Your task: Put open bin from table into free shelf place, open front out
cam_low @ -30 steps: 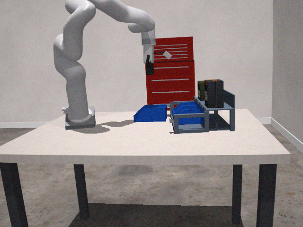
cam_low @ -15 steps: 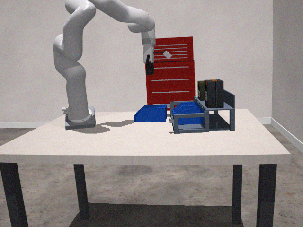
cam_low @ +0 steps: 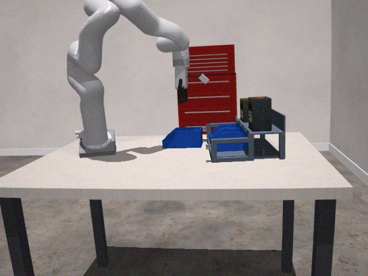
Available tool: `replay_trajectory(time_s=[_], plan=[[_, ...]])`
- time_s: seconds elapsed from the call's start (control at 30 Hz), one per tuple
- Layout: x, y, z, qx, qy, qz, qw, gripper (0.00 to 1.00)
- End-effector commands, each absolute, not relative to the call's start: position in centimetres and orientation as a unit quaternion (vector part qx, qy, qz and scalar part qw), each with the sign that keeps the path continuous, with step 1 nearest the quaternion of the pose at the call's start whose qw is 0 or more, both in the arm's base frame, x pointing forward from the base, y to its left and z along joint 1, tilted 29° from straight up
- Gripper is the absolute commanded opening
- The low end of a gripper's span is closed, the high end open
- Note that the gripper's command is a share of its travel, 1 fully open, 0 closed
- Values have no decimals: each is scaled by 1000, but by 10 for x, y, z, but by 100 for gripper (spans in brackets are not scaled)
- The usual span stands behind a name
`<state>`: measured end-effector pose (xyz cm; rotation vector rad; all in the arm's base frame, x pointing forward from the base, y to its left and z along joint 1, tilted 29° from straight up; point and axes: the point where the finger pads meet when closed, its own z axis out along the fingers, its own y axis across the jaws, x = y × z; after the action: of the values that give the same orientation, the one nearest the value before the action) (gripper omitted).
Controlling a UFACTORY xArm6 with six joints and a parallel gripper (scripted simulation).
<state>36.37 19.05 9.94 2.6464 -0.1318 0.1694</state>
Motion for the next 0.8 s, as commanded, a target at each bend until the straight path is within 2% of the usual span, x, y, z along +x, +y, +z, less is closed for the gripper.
replay_trajectory(time_s=[0.0, 0.17, 0.77], plan=[[365, 191, 99, 968, -48, 63, 240, 100], [369, 170, 61, 968, -48, 63, 240, 100], [368, 175, 69, 968, -48, 63, 240, 100]])
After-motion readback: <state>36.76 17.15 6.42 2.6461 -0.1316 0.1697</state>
